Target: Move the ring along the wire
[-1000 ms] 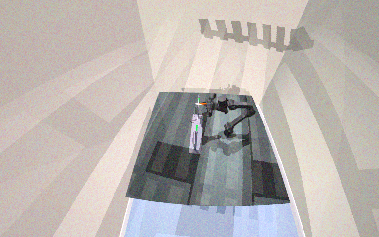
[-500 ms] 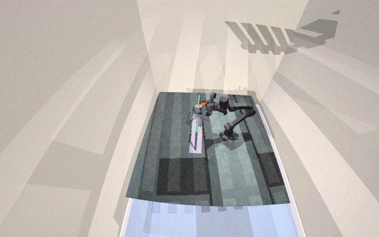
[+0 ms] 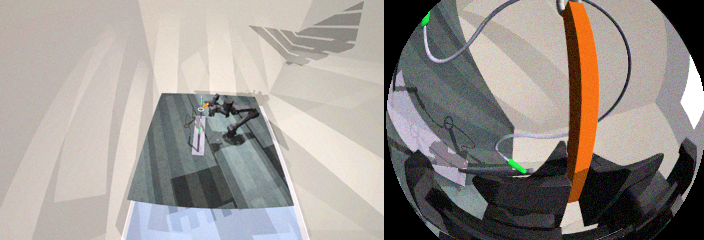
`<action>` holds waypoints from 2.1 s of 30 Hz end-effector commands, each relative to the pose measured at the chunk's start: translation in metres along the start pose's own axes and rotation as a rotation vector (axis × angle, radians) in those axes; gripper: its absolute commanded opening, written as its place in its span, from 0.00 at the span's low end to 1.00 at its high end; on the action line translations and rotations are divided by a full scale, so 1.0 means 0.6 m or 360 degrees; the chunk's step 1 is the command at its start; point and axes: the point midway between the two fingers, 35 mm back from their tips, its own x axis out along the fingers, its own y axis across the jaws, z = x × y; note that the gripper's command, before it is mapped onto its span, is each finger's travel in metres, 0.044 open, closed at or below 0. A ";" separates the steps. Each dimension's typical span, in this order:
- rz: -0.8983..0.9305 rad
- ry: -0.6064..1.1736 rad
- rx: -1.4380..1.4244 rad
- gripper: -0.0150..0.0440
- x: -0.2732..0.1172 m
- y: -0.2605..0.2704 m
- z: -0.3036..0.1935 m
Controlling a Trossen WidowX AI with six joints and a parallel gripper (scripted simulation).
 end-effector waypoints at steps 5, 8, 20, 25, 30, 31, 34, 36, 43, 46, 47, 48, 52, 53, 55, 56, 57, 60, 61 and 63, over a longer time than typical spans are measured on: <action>-0.0086 -0.0014 -0.0162 0.00 0.001 -0.004 -0.001; -0.0119 -0.0022 -0.0220 0.00 0.001 -0.007 -0.001; -0.0252 -0.0051 -0.0452 0.00 0.001 -0.016 0.001; -0.0307 -0.0063 -0.0548 0.00 0.001 -0.020 0.002; -0.0361 -0.0074 -0.0642 0.00 0.000 -0.024 0.004; -0.0371 -0.0076 -0.0660 0.00 0.000 -0.025 0.004; -0.0402 -0.0083 -0.0714 0.00 0.000 -0.026 0.005; -0.0422 -0.0087 -0.0748 0.00 0.000 -0.027 0.005; -0.0477 -0.0099 -0.0844 0.00 0.000 -0.029 0.006; -0.0503 -0.0104 -0.0887 0.00 0.000 -0.029 0.005; -0.0508 -0.0105 -0.0897 0.00 0.000 -0.028 0.005; -0.0512 -0.0105 -0.0904 0.00 0.000 -0.028 0.004; -0.0522 -0.0107 -0.0919 0.00 0.001 -0.024 0.002; -0.0521 -0.0106 -0.0918 0.00 0.002 -0.023 0.001; -0.0519 -0.0106 -0.0915 0.00 0.003 -0.020 -0.002; -0.0517 -0.0105 -0.0911 0.00 0.003 -0.019 -0.003; -0.0513 -0.0104 -0.0904 0.00 0.004 -0.017 -0.005; -0.0496 -0.0099 -0.0873 0.00 0.006 -0.010 -0.010; -0.0489 -0.0098 -0.0861 0.00 0.007 -0.007 -0.012; -0.0469 -0.0093 -0.0826 0.00 0.008 -0.001 -0.016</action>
